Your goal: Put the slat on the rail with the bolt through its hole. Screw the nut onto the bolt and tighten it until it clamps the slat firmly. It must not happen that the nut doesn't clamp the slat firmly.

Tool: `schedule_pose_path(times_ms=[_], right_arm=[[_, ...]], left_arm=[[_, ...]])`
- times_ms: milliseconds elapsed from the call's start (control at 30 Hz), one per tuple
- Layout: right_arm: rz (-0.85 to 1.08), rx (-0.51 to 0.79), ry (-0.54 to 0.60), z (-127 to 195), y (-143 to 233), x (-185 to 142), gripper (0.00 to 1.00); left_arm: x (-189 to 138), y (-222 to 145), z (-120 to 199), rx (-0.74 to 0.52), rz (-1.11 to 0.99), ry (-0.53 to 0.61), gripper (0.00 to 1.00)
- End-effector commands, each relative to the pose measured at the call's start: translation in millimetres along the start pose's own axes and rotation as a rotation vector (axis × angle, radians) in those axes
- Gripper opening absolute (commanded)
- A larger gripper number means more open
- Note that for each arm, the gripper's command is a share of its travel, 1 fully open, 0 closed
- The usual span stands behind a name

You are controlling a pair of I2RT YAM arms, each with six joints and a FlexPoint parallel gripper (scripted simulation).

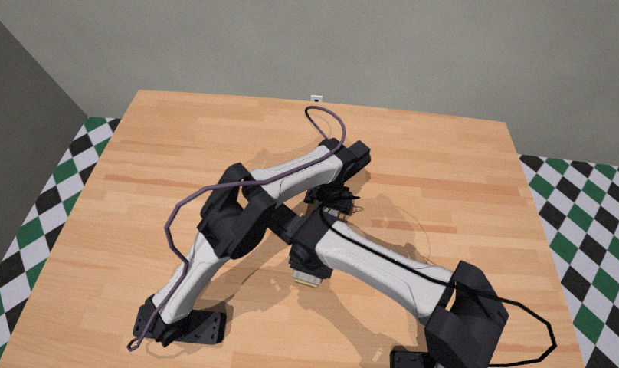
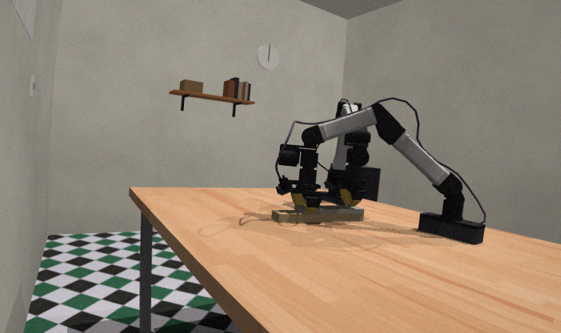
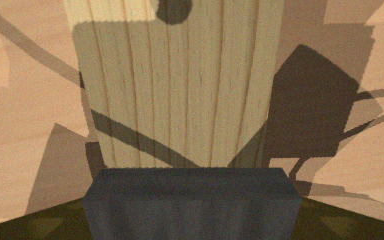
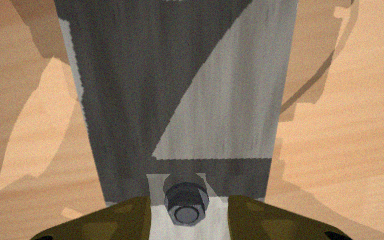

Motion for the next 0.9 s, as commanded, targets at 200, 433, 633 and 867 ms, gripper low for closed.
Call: schedule_pose_path(times_ms=[200,433,633,867], right_arm=[[0.683,0.029,-0.017,18.1,4.4,1.3,0.36],[1.079,0.028,-0.024,19.9,4.5,1.3,0.36],[1.388,0.025,-0.028,20.4,4.5,1.2,0.36],[1.786,0.021,-0.035,21.1,4.4,1.4,0.36]], left_arm=[[3.0,-0.3,6.9,-0.007,-0.003,-0.018,0.68],[3.0,-0.3,6.9,-0.007,-0.003,-0.018,0.68],[3.0,-0.3,6.9,-0.007,-0.003,-0.018,0.68],[3.0,-0.3,6.9,-0.007,-0.003,-0.018,0.68]])
Point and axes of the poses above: on each arm, the point where the finger pads meet when closed, its own z axis back along the fingers, its own y axis across the jaws, x = y × z, the point moved 3 cm from there along z, back along the fingers, and after that the axes turned 7 degrees about -z, right-handed, at the moved point
